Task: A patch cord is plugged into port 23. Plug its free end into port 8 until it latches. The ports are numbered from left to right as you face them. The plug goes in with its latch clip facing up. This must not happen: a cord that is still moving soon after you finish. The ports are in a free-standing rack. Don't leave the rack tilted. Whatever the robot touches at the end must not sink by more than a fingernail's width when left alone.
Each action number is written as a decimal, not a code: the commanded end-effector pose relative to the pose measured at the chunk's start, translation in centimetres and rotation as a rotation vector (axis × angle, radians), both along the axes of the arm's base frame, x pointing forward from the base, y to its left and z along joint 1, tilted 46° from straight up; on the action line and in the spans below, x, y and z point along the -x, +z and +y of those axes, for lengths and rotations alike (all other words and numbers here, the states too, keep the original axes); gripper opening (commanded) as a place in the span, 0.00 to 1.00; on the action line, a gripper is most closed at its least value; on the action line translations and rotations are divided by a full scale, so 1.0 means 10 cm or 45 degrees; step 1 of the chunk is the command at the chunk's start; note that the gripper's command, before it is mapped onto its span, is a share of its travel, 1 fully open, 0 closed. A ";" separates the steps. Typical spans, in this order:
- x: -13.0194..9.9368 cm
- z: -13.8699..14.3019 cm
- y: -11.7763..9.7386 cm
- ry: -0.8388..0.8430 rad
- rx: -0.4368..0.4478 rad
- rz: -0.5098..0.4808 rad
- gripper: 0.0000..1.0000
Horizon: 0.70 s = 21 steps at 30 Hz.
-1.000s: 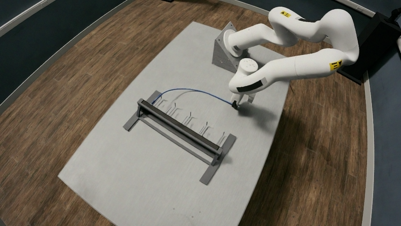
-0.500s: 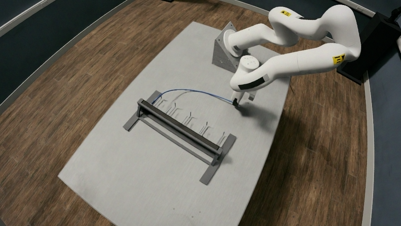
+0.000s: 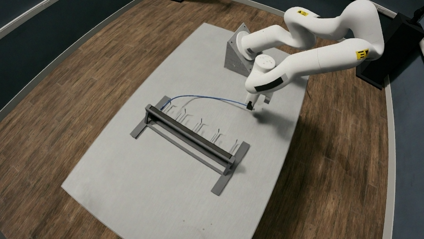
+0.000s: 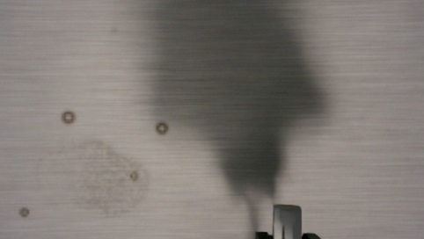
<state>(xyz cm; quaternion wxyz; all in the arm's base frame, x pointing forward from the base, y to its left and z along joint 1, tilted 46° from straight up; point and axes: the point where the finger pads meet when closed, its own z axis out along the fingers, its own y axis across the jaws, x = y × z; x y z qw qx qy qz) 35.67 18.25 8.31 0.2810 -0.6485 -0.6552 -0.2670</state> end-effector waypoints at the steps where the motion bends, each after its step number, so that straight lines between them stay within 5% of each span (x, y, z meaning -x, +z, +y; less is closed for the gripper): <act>1: -0.01 -0.04 0.04 -0.001 0.000 -0.001 0.00; 21: -0.01 -0.11 0.11 -0.001 0.000 -0.001 0.00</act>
